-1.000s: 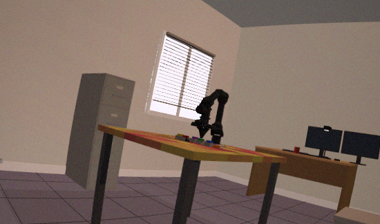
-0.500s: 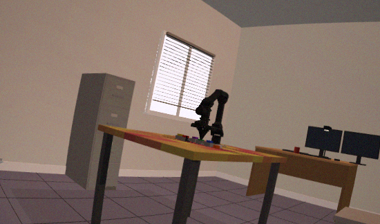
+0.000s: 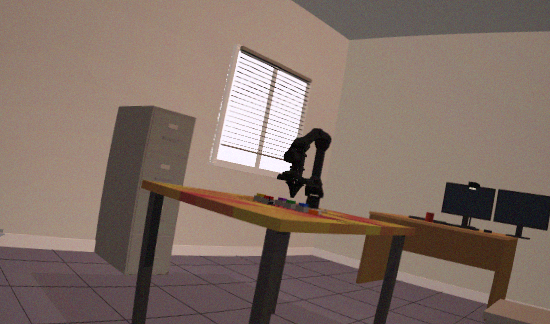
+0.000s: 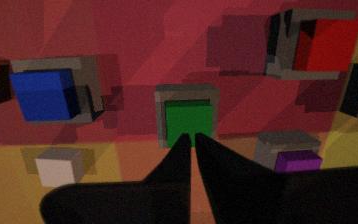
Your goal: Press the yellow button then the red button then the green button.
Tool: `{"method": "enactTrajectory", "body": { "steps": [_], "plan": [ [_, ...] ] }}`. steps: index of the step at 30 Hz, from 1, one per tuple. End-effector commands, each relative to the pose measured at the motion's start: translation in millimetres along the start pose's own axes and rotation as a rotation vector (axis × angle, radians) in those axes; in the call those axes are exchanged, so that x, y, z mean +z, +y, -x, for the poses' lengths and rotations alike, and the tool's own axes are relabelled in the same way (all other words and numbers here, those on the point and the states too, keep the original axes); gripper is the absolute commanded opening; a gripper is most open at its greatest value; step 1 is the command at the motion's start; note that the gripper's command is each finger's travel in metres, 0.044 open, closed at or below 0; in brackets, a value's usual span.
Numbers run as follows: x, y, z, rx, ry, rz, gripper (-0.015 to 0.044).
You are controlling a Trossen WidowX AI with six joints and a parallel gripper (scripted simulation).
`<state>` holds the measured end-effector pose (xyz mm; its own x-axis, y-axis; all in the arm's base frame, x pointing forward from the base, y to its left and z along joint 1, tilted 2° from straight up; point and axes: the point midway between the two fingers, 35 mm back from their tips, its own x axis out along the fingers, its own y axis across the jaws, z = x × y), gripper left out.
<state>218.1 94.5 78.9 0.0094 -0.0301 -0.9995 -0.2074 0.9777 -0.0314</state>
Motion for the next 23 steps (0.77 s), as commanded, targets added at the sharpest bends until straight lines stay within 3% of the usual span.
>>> {"method": "enactTrajectory", "body": {
  "steps": [1, 5, 15, 23],
  "plan": [
    [1.2, 0.0, 12.4, 0.002, -0.014, -0.001, 0.0020],
    [7.6, 16.2, 19.7, -0.002, -0.017, 0.025, 0.0125],
    [16.9, 120.2, 62.5, 0.008, -0.019, 0.030, 0.0388],
    [8.9, 156.4, 76.4, 0.016, -0.014, -0.001, 0.0400]
  ]
}}
